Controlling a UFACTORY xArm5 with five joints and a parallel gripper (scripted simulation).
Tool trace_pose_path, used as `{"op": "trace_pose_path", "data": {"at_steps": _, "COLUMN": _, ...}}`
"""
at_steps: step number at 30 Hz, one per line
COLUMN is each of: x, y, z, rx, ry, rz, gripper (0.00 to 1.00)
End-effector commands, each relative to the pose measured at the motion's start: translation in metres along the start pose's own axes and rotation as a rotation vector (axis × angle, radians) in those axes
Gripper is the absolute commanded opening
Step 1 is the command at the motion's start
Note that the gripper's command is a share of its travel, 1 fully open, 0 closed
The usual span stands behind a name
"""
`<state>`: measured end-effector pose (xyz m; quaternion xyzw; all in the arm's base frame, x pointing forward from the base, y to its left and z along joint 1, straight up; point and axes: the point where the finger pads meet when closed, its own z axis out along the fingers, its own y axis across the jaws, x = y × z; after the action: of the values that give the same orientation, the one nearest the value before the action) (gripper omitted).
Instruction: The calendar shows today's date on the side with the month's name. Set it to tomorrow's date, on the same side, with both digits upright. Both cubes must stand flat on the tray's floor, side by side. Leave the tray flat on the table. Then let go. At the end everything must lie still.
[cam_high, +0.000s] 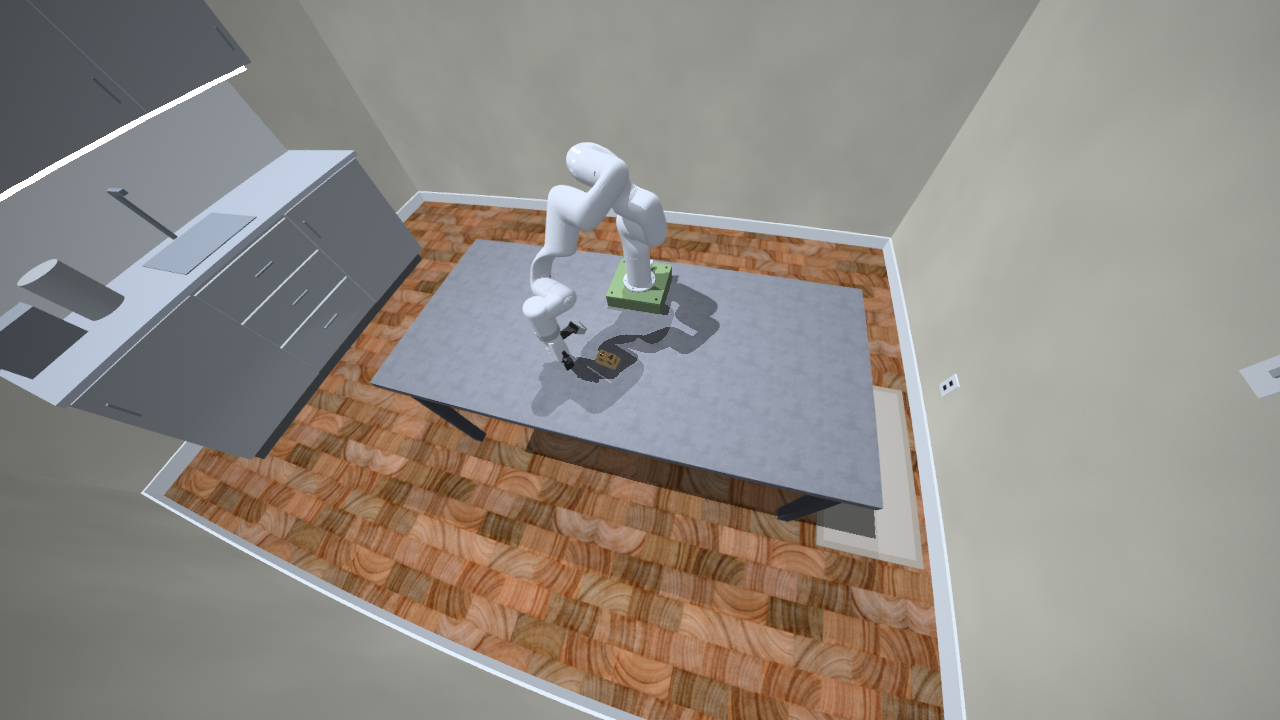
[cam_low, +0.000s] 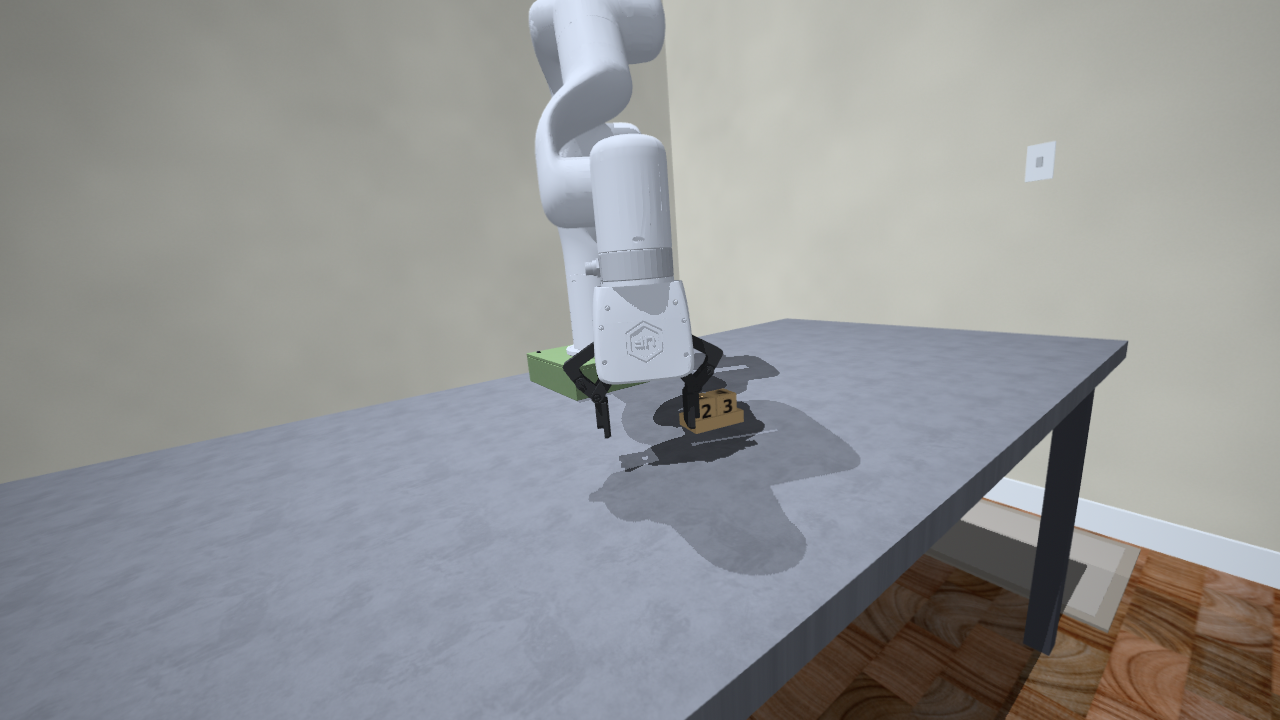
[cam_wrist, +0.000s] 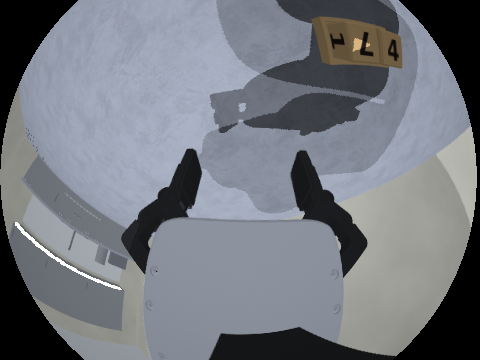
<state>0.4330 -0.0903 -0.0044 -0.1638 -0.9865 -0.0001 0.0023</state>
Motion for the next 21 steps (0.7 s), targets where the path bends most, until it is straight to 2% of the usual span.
{"op": "trace_pose_path", "data": {"at_steps": 1, "x": -0.001, "y": 0.0, "z": -0.023, "rx": 0.0, "ry": -0.003, "rz": 0.0, "gripper": 1.0}}
{"op": "trace_pose_path", "data": {"at_steps": 9, "x": -0.001, "y": 0.0, "z": -0.036, "rx": 0.0, "ry": -0.003, "rz": 0.0, "gripper": 1.0}}
{"op": "trace_pose_path", "data": {"at_steps": 21, "x": -0.001, "y": 0.0, "z": -0.036, "rx": 0.0, "ry": -0.003, "rz": 0.0, "gripper": 1.0}}
